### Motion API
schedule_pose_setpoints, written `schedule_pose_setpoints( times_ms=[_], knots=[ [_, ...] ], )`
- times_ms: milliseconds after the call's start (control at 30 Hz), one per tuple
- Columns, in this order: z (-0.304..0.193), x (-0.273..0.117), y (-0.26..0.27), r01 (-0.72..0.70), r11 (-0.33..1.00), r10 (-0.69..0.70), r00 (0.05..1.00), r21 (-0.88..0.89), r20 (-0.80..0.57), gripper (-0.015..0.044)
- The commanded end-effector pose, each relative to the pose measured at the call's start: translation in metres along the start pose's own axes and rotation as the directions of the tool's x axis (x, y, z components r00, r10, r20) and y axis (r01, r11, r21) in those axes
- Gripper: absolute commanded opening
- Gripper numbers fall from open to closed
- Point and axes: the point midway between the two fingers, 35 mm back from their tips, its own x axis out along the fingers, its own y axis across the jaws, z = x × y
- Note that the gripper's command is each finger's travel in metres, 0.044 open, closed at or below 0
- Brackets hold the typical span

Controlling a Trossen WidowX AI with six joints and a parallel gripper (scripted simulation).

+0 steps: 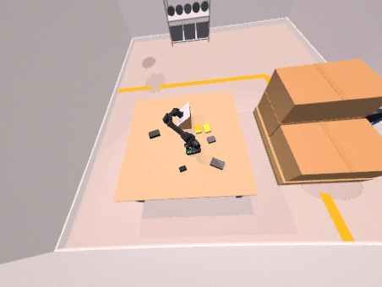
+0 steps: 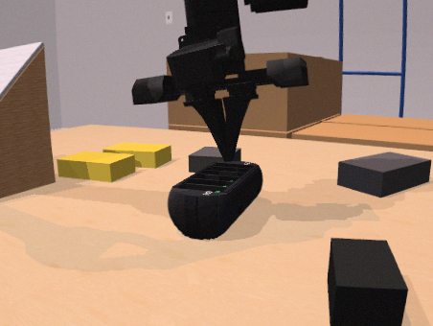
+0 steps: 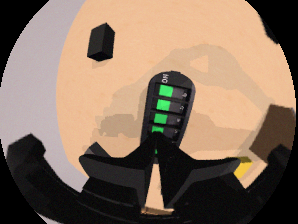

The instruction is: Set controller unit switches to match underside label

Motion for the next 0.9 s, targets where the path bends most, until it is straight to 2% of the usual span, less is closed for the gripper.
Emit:
schedule_pose_setpoints(
  times_ms=[0,467,867],
  knots=[
    [0.013,0.002,0.015,0.035,0.999,-0.036,0.999,0.033,0.024,0.0000],
    [0.055,0.011,0.040,0.141,0.983,-0.152,0.985,0.120,0.083,0.0000],
    [0.056,0.012,0.038,0.155,0.981,-0.165,0.983,0.120,0.081,0.0000]
  ],
)
